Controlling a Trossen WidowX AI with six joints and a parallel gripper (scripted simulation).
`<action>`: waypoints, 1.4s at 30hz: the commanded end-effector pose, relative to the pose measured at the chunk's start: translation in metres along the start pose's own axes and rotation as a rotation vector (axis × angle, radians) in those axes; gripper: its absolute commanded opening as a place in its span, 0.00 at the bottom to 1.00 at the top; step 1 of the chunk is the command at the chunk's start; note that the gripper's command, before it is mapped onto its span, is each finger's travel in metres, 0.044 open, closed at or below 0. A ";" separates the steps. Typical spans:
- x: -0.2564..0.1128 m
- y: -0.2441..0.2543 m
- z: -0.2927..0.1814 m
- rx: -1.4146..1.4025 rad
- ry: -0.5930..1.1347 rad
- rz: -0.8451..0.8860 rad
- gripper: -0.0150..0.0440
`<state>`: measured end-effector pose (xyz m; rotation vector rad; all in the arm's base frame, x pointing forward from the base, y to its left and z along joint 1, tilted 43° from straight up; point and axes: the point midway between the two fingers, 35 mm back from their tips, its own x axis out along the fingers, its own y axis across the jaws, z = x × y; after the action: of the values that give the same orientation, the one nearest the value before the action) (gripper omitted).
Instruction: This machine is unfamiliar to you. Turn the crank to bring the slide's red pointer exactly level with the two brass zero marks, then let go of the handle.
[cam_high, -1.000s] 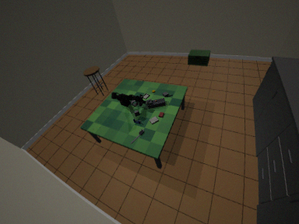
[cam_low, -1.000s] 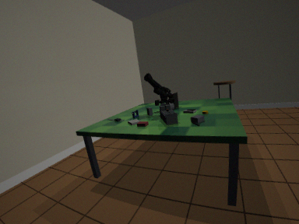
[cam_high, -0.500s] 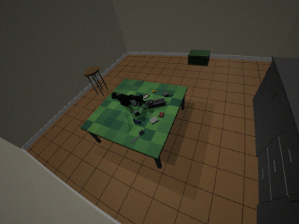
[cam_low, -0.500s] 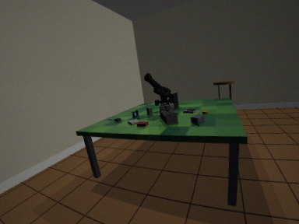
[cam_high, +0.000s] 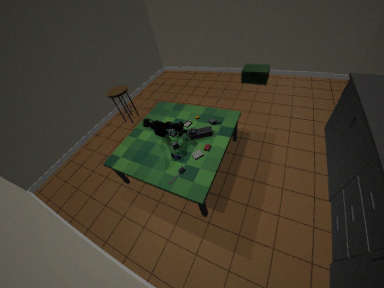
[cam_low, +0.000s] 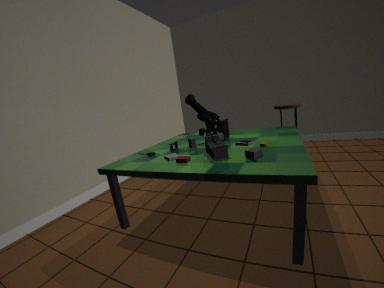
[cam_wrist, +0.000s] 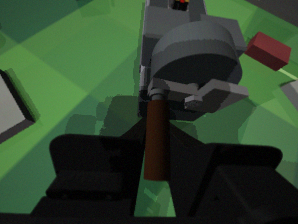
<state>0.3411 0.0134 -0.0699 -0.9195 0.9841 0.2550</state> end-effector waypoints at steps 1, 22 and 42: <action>-0.001 0.000 0.001 0.002 -0.004 0.002 0.25; 0.000 0.000 0.000 0.000 0.000 0.000 0.52; -0.026 0.000 0.028 0.001 -0.002 0.002 1.00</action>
<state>0.3404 0.0315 -0.0566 -0.9207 0.9963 0.2693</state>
